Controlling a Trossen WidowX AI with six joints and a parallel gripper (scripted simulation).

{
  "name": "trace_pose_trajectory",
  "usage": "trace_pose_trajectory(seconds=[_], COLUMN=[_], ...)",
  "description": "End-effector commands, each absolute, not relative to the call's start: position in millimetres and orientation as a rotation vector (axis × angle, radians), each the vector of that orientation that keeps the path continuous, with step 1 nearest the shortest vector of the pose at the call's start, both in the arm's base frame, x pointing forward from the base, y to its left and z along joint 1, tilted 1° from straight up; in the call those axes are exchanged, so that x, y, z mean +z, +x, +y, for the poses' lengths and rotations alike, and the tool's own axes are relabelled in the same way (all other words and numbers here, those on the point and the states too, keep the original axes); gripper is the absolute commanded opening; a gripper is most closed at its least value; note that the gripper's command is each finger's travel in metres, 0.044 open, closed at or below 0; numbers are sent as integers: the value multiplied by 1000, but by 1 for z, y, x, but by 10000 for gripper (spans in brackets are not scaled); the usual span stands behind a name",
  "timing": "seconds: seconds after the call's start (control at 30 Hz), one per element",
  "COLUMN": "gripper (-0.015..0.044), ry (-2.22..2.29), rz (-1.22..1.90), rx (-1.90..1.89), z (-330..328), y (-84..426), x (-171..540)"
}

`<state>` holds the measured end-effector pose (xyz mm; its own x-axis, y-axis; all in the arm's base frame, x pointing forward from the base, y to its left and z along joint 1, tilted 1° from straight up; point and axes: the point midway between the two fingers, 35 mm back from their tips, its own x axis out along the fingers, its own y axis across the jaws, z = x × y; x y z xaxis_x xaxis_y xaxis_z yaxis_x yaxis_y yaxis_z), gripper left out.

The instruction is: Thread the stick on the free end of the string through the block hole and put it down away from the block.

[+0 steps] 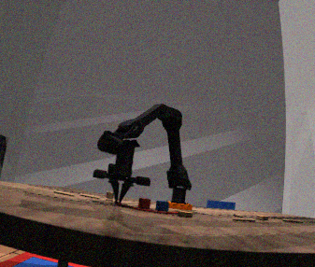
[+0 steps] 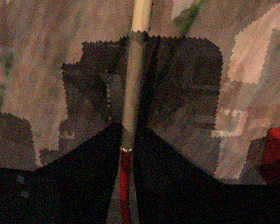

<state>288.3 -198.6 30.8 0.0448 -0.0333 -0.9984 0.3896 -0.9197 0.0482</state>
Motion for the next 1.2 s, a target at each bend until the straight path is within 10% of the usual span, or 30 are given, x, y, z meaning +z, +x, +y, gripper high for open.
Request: trace_pose_trajectory(seconds=[0.0,1.17], gripper=[0,0], ry=[2022,2022], rz=[361,361], rx=[-1946,-1946], z=[-199,-198], y=[288,288], x=[31,68])
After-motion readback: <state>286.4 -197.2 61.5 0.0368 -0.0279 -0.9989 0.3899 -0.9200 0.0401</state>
